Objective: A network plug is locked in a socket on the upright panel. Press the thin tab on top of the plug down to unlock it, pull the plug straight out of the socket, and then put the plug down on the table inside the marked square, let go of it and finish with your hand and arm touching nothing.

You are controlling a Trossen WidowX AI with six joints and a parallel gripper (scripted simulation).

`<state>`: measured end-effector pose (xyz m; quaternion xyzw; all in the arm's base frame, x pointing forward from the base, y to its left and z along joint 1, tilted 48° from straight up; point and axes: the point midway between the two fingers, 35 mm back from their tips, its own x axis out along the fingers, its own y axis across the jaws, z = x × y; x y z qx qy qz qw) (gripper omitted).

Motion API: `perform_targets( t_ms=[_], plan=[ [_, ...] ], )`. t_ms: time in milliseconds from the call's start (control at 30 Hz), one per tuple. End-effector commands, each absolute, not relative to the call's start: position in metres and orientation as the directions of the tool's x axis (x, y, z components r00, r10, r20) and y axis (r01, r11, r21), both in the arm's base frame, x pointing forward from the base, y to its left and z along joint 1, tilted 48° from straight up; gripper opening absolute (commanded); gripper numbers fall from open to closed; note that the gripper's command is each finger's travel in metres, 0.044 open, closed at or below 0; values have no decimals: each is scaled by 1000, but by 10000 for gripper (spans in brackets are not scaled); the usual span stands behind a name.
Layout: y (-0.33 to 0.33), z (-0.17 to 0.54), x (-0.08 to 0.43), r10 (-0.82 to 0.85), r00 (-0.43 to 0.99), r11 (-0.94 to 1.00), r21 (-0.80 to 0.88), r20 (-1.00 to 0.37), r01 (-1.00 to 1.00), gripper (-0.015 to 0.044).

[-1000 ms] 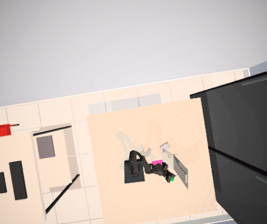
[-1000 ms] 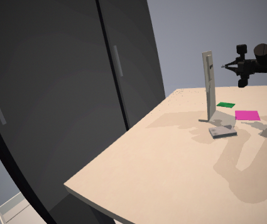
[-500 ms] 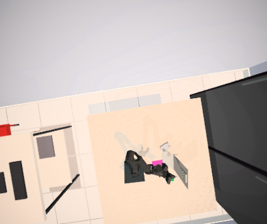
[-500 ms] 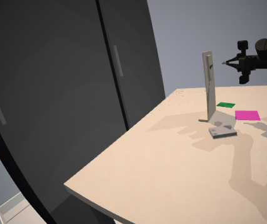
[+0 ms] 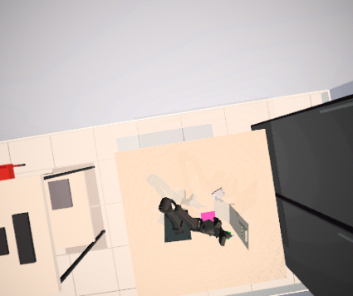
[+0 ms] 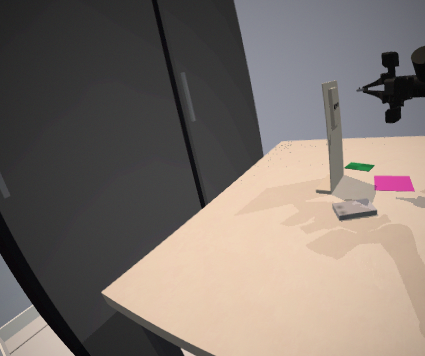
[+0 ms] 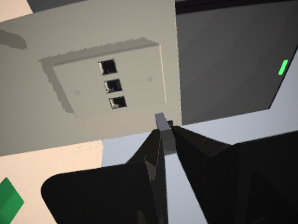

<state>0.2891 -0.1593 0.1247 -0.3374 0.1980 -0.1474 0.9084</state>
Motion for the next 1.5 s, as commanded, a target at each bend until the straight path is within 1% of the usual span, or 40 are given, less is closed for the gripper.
perform_targets(
  t_ms=[0,233,867,1167,1467],
  plan=[
    [-162,133,285,-398,881,725,-676,-255,132,0],
    [-162,130,283,-378,884,730,-676,-275,102,0],
    [-124,54,286,-101,864,746,-612,-492,-261,0],
    [-103,23,280,41,828,726,-553,-559,-409,0],
    [-79,-3,271,184,780,693,-484,-598,-535,0]
  ],
)
